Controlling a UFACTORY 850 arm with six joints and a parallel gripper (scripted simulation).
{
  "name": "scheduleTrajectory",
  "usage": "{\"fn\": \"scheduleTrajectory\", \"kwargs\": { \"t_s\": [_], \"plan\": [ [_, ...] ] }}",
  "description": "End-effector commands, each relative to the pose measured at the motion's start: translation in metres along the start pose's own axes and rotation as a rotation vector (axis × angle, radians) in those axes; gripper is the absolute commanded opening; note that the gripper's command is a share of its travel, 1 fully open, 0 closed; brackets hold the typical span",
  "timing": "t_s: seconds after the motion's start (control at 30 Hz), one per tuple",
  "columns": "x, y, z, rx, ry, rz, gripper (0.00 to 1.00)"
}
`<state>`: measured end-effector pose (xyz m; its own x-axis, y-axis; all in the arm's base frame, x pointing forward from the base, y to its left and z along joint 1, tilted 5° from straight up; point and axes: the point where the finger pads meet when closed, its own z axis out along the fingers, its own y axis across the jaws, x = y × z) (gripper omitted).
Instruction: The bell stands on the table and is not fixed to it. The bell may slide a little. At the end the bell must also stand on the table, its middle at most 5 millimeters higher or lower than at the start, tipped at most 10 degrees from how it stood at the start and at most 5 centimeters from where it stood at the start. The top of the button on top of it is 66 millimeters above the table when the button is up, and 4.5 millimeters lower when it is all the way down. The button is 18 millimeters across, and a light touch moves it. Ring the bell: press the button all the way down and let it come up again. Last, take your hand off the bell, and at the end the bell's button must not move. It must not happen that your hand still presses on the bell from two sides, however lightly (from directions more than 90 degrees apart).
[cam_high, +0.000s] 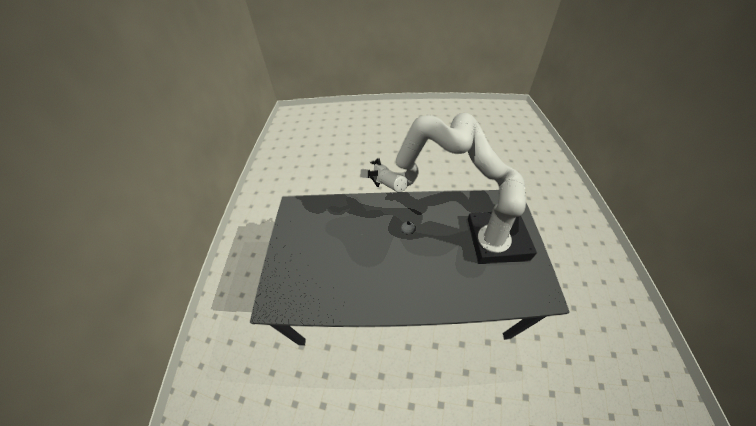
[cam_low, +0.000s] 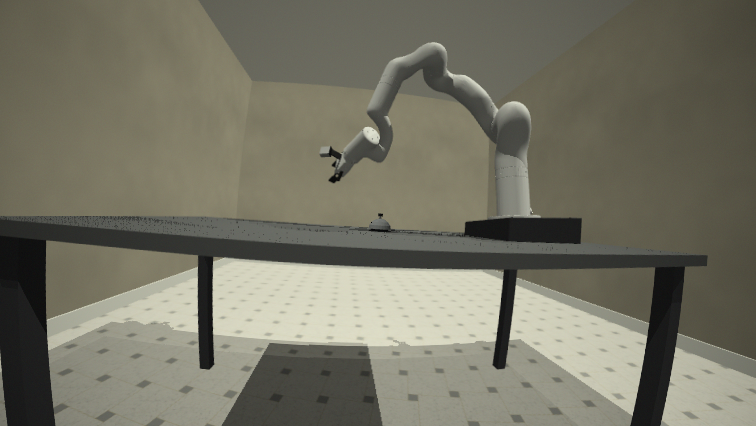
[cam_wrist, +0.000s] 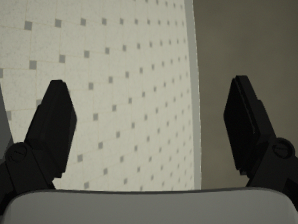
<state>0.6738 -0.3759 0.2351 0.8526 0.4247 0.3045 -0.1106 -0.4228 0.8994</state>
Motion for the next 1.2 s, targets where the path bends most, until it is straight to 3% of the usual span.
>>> {"fn": "scheduleTrajectory", "kwargs": {
  "t_s": [0.0, 0.63, 1.17],
  "plan": [
    [0.001, 0.001, 0.0, -0.002, 0.001, 0.001, 1.0],
    [0.002, -0.001, -0.001, 0.007, 0.007, -0.012, 1.0],
    [0.029, -0.06, -0.034, 0.24, 0.193, -0.438, 1.0]
  ]
}}
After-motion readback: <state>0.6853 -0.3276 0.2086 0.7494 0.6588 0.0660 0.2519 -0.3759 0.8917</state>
